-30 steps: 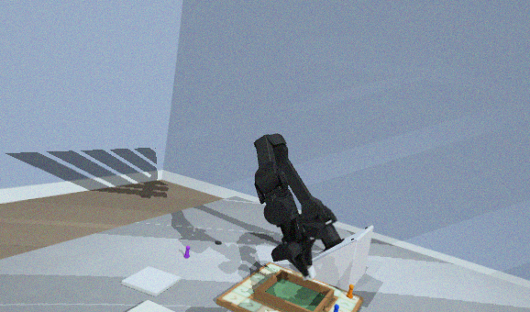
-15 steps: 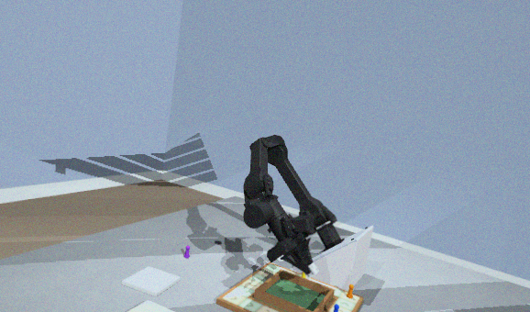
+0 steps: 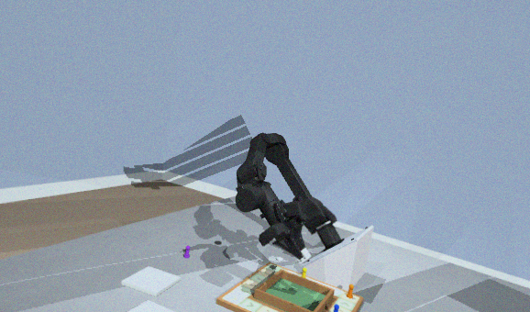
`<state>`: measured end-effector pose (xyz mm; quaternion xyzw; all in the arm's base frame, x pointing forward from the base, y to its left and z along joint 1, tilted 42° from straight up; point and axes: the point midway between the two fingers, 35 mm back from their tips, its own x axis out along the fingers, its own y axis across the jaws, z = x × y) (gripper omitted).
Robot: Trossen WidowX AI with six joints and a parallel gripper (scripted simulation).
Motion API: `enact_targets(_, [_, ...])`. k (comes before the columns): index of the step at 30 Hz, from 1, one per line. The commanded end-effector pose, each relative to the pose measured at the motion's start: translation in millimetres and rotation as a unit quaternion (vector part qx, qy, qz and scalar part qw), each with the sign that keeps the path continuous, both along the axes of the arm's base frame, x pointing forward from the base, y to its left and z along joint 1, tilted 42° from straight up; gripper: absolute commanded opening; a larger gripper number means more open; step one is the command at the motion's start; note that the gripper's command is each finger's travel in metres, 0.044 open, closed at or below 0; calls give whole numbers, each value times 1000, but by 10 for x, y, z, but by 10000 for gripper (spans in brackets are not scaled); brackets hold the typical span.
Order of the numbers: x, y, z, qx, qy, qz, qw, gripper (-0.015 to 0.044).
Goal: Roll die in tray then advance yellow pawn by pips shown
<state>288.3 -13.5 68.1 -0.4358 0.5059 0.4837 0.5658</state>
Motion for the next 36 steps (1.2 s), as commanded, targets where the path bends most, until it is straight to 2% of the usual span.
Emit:
enact_targets(1, [21,7,39,2,-5,0,1000,0])
enact_targets(19, [11,-1,23,0,-2,0,1000,0])
enact_targets(27, [11,-1,23,0,-2,0,1000,210])
enact_targets(31, [49,246,294,3,-4,0,1000,315])
enact_targets(36, [50,268,318,3,-5,0,1000,440])
